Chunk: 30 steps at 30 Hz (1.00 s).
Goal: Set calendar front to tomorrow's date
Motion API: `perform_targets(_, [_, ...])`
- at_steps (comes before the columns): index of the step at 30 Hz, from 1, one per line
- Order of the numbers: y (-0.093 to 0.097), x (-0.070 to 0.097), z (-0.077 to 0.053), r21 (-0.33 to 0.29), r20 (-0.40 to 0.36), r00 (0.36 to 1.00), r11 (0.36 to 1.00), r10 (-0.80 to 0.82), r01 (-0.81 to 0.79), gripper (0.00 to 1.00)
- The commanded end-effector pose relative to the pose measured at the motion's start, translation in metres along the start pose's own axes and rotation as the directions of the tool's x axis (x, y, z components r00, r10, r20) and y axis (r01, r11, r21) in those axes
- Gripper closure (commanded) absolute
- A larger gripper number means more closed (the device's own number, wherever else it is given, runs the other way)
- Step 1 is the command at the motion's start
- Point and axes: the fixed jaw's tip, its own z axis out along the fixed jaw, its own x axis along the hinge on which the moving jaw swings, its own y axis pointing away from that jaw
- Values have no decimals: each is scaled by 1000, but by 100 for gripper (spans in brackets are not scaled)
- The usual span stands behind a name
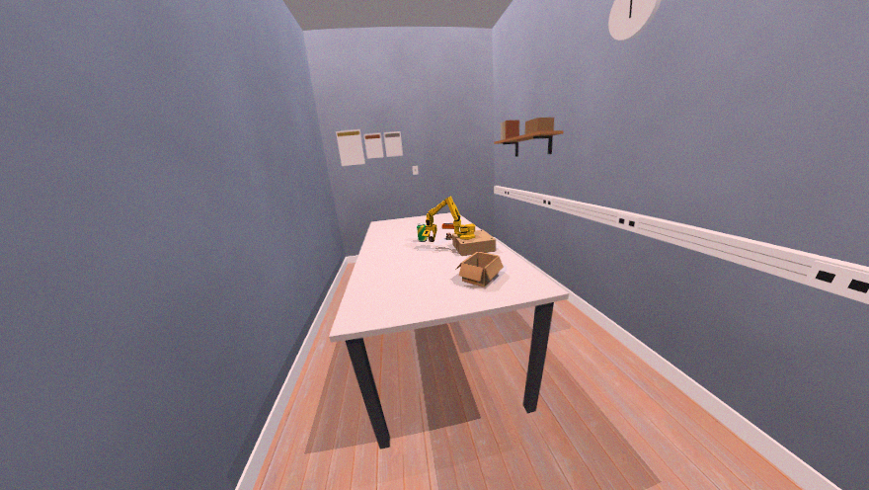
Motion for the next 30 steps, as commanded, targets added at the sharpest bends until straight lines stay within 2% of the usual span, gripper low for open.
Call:
perform_targets(1, [-3, 1, -13, 24, 5, 1000, 1000, 11, -11, 100])
perform_targets(16, [-3, 1, -17, 24, 5, 1000, 1000, 11, -11, 100])
perform_targets(30, [-3, 1, -28, 24, 5, 1000, 1000, 11, -11, 100])
